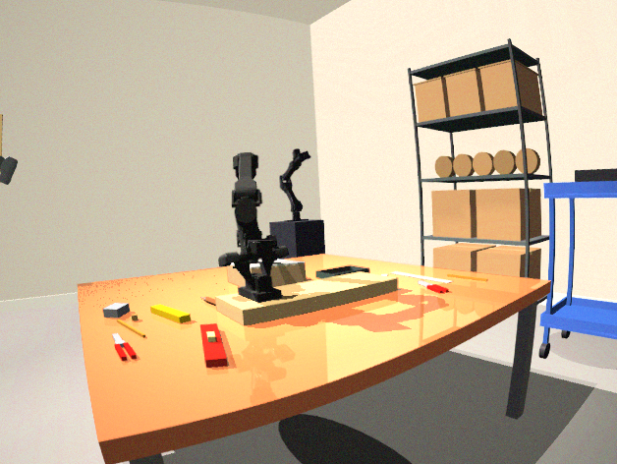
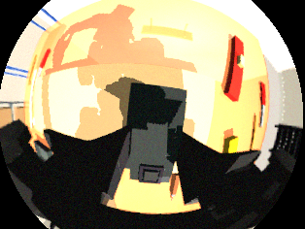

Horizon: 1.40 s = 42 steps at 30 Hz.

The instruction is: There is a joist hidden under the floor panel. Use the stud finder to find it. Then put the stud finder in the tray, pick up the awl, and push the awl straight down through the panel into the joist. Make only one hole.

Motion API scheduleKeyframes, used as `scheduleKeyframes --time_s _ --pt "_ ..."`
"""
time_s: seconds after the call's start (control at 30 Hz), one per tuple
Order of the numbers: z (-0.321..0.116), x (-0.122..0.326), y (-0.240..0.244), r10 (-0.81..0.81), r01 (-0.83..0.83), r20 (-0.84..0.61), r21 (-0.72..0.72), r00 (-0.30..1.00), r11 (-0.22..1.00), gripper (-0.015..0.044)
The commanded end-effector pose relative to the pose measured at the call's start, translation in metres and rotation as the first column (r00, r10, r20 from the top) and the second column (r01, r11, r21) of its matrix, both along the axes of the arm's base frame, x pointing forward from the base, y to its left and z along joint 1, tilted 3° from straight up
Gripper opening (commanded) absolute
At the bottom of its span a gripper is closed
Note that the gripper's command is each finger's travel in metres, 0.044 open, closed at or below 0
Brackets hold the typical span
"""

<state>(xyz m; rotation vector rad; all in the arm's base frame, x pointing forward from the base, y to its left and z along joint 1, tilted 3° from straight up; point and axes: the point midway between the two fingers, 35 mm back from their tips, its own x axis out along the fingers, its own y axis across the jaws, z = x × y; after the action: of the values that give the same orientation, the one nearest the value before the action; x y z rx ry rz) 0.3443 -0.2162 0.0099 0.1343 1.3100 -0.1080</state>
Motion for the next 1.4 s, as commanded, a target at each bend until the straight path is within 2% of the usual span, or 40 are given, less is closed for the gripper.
scheduleKeyframes --time_s 0.0,0.57,1.37 --pt "0.000 -0.003 -0.013 -0.008 0.008 -0.003 -0.013 1.000 1.000 0.0000" --pt "-0.001 -0.007 -0.037 -0.008 0.008 -0.003 -0.015 1.000 1.000 0.0000" --pt "-0.001 -0.005 -0.032 -0.003 0.003 -0.001 -0.004 1.000 1.000 0.0000"
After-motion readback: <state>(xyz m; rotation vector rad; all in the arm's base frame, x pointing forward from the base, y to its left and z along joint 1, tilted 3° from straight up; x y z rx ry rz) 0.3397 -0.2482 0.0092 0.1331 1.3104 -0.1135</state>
